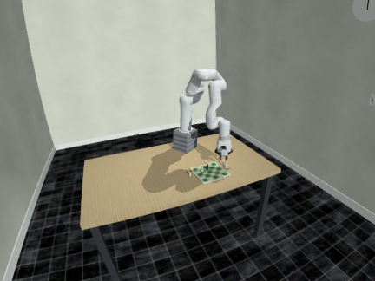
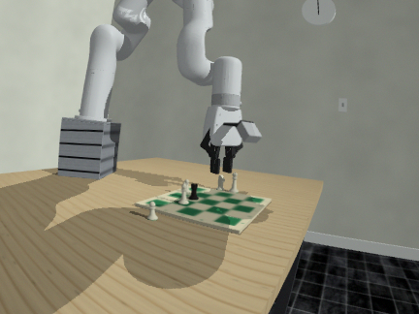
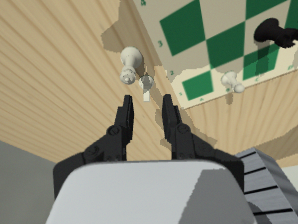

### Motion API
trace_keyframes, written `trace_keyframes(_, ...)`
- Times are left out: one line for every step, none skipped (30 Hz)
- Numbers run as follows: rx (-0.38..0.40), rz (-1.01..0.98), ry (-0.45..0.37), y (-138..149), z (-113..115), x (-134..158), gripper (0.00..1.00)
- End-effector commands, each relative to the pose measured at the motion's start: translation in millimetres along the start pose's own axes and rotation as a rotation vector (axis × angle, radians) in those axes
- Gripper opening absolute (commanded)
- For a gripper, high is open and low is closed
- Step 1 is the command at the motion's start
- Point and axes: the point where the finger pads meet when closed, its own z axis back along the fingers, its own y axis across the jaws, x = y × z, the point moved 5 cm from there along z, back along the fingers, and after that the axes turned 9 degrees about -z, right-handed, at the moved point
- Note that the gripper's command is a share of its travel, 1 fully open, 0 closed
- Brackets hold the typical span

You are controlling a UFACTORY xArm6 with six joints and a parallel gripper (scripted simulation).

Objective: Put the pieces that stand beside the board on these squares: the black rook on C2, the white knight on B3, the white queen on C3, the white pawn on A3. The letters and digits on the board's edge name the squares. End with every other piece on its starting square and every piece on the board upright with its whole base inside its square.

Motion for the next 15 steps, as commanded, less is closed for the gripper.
trace_keyframes(-0.003, 0.000, 0.002, -1.0, 0.9, -0.8, 0.37)
trace_keyframes(-0.003, 0.000, 0.002, -1.0, 0.9, -0.8, 0.37)
trace_keyframes(-0.003, 0.000, 0.002, -1.0, 0.9, -0.8, 0.37)
trace_keyframes(-0.003, 0.000, 0.002, -1.0, 0.9, -0.8, 0.37)
trace_keyframes(-0.003, 0.000, 0.002, -1.0, 0.9, -0.8, 0.37)
trace_keyframes(-0.003, 0.000, 0.002, -1.0, 0.9, -0.8, 0.37)
trace_keyframes(-0.003, 0.000, 0.002, -1.1, 0.9, -0.8, 0.37)
trace_keyframes(-0.003, 0.000, 0.002, -1.1, 0.9, -0.8, 0.37)
trace_keyframes(-0.003, 0.000, 0.002, -1.2, 0.9, -0.9, 0.37)
trace_keyframes(-0.003, 0.000, 0.002, -1.3, 0.9, -0.9, 0.37)
trace_keyframes(-0.003, 0.000, 0.002, -1.4, 0.9, -1.0, 0.37)
trace_keyframes(-0.003, 0.000, 0.002, -1.6, 0.9, -1.1, 0.37)
trace_keyframes(-0.003, 0.000, 0.002, -1.7, 0.9, -1.3, 0.37)
trace_keyframes(-0.003, 0.000, 0.002, -1.9, 0.9, -1.4, 0.37)
trace_keyframes(-0.003, 0.000, 0.002, -2.0, 0.9, -1.5, 0.37)
